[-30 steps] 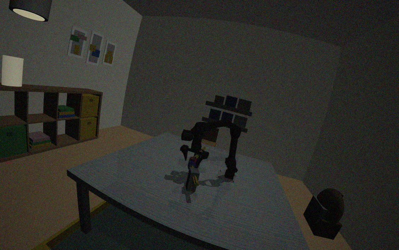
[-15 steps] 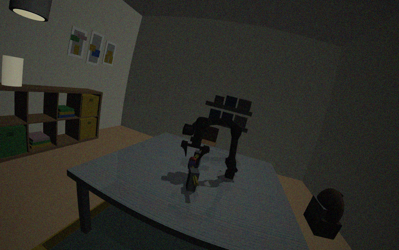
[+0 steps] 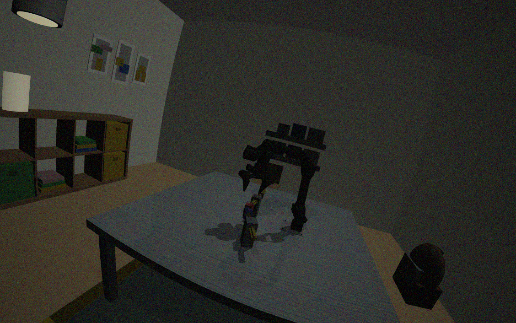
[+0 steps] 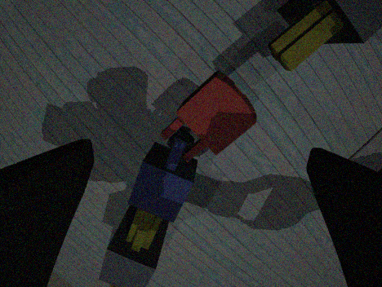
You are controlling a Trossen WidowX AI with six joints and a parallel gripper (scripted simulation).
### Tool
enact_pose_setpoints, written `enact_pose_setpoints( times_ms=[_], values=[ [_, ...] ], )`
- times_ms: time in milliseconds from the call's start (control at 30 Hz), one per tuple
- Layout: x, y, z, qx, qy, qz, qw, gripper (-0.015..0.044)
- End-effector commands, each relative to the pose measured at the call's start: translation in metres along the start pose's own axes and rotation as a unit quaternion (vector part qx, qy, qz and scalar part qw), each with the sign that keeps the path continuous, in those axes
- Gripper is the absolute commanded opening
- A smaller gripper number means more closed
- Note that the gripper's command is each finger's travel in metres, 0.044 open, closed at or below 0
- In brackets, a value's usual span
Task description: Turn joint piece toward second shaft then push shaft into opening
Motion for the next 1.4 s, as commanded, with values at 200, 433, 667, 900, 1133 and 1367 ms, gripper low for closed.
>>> enact_pose_setpoints(
  times_ms=[200,433,667,900,1133,1367],
  values=[
    [-0.034,-0.010,-0.003,-0.115,-0.011,0.028,0.993,0.0440],
    [-0.033,-0.010,-0.001,-0.102,-0.011,0.027,0.994,0.0440],
    [-0.019,-0.026,0.021,-0.014,0.038,0.031,0.999,0.0440],
    [-0.003,-0.047,0.043,0.088,0.091,0.039,0.991,0.0440],
    [0.010,-0.070,0.063,0.190,0.143,0.052,0.970,0.0440],
    [0.023,-0.097,0.079,0.292,0.192,0.069,0.934,0.0440]
  ],
)
Point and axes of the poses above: the point midway between the two fingers, 35 mm back from their tips, its own x axis out along the fingers, its own y axis across the jaws, z = x × y, the point moved 10 cm from there along -x, back along the fingers, and after that the axes turned 11 degrees about -x, right-handed, at the moved point
